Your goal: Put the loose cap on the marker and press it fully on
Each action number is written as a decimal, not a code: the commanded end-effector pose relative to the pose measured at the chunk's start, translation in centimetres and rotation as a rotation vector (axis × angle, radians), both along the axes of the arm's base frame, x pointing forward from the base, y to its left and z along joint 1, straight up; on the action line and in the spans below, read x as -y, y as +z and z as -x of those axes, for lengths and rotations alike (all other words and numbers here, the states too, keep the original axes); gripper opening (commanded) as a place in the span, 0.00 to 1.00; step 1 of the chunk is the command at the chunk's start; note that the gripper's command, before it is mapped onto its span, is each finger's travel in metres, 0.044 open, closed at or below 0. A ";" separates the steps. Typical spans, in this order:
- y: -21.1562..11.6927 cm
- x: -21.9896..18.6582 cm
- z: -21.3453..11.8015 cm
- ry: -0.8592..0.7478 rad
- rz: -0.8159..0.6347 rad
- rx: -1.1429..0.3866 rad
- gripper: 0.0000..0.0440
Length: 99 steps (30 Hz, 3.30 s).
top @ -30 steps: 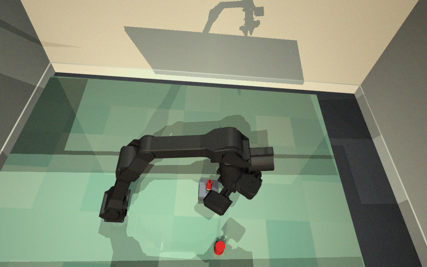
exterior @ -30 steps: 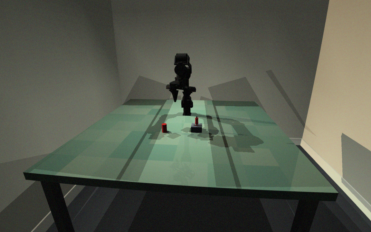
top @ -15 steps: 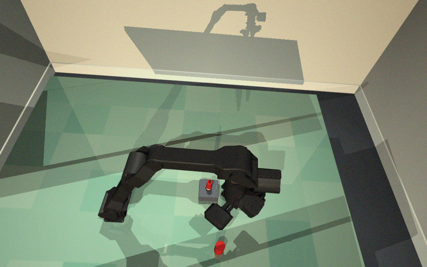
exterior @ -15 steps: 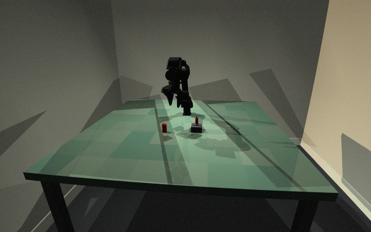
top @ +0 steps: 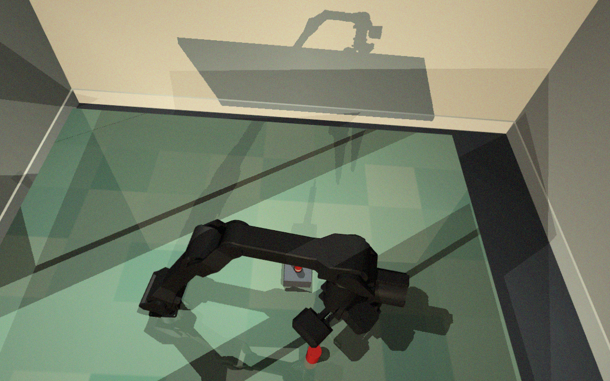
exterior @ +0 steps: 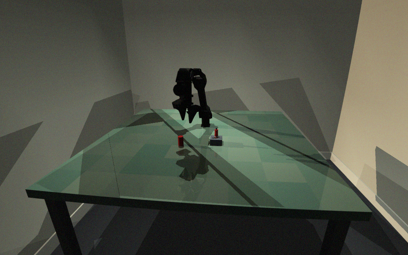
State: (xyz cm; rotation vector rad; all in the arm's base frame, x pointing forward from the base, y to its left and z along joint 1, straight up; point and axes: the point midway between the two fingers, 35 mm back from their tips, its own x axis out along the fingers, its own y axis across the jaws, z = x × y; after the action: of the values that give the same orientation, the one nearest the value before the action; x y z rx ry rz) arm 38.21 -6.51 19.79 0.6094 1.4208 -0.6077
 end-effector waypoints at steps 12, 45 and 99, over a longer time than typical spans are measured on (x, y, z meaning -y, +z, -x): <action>-3.5 2.1 0.4 -0.051 -0.045 -0.100 0.73; -12.8 4.6 1.9 0.036 -0.117 -0.241 0.61; -3.8 -9.0 2.5 0.352 -0.045 -0.123 0.00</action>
State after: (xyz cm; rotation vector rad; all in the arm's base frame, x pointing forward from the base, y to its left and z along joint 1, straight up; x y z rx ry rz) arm 36.28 1.15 15.40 0.3519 1.6125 -0.3549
